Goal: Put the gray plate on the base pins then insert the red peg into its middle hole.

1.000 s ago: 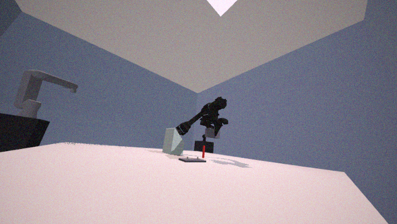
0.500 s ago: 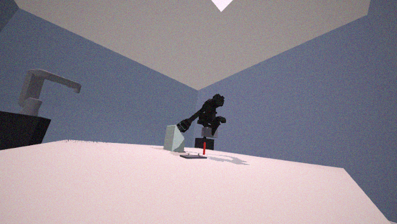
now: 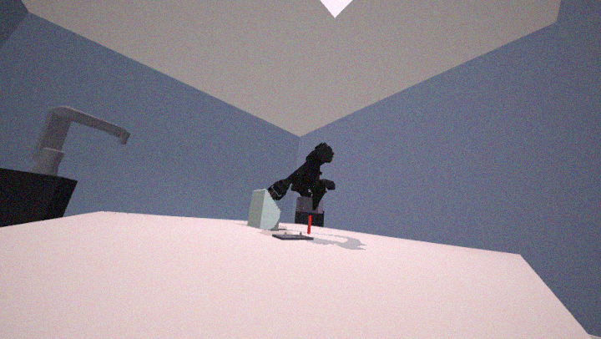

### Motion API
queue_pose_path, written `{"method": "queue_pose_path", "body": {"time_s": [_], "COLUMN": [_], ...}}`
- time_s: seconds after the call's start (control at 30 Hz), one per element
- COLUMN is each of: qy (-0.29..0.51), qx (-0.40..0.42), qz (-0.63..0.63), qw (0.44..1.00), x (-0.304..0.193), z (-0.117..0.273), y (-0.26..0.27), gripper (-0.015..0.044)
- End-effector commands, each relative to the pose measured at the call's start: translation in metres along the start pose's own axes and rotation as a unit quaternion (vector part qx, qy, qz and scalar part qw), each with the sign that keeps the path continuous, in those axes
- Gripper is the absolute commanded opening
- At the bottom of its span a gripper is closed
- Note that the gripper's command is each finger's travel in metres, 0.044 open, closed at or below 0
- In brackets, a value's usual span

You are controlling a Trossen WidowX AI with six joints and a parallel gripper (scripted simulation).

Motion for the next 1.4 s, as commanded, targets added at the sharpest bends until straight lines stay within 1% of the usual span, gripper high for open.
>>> {"method": "queue_pose_path", "body": {"time_s": [0.0,0.53,1.37], "qy": [-0.001,-0.001,-0.001], "qx": [-0.005,-0.005,-0.005], "qz": [-0.008,-0.028,-0.028], "qw": [1.000,1.000,1.000], "x": [0.015,0.059,0.060], "z": [-0.010,-0.036,-0.036], "y": [-0.001,-0.002,-0.002], "gripper": [0.0000,0.0000,0.0000]}}
Point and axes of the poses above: the point midway between the two fingers, 35 mm back from their tips, its own z axis back along the fingers, its own y axis across the jaws, x = y × z, the point moved 5 cm from there along z, back along the fingers, and after that the axes turned 3 degrees about -z, right-handed, at the moved point
